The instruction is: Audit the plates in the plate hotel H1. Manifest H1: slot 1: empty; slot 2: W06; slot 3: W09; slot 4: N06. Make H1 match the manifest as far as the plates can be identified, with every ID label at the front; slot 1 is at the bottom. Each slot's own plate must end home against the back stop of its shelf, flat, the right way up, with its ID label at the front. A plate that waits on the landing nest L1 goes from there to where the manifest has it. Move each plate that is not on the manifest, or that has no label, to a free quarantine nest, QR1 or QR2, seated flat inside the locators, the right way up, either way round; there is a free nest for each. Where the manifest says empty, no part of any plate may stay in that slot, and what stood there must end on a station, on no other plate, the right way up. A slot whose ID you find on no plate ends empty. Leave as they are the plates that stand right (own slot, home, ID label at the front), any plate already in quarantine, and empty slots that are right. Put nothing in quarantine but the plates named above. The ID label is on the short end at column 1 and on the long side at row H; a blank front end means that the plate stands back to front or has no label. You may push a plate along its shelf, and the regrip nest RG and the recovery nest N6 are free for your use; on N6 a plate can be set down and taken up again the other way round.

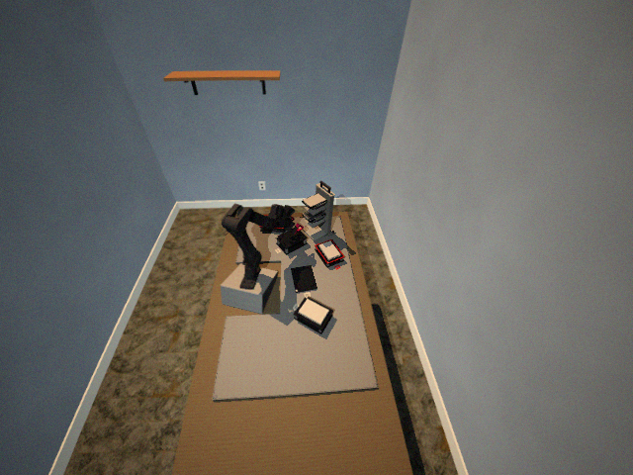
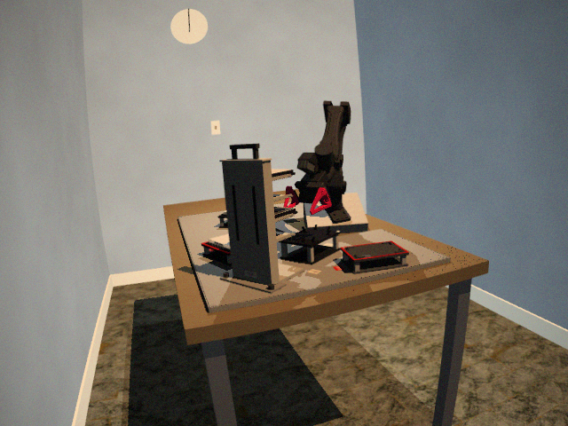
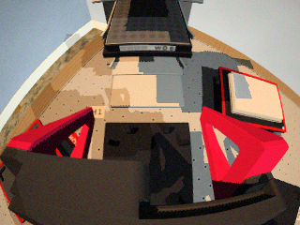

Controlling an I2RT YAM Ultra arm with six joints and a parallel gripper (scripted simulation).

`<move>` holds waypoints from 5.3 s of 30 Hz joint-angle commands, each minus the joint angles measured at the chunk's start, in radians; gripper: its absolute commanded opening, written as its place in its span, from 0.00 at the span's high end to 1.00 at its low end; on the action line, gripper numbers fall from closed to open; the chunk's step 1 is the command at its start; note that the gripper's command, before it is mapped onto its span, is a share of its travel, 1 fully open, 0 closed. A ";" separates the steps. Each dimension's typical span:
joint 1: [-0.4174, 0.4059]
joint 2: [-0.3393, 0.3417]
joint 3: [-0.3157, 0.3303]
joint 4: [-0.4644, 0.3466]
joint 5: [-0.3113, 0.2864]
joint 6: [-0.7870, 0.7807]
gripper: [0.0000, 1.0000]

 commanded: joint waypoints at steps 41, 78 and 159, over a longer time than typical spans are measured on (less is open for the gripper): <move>-0.003 -0.006 0.010 0.012 0.001 -0.002 0.00; 0.094 -0.081 -0.153 0.063 0.090 0.027 0.00; 0.044 0.084 -0.116 0.223 0.046 0.010 0.00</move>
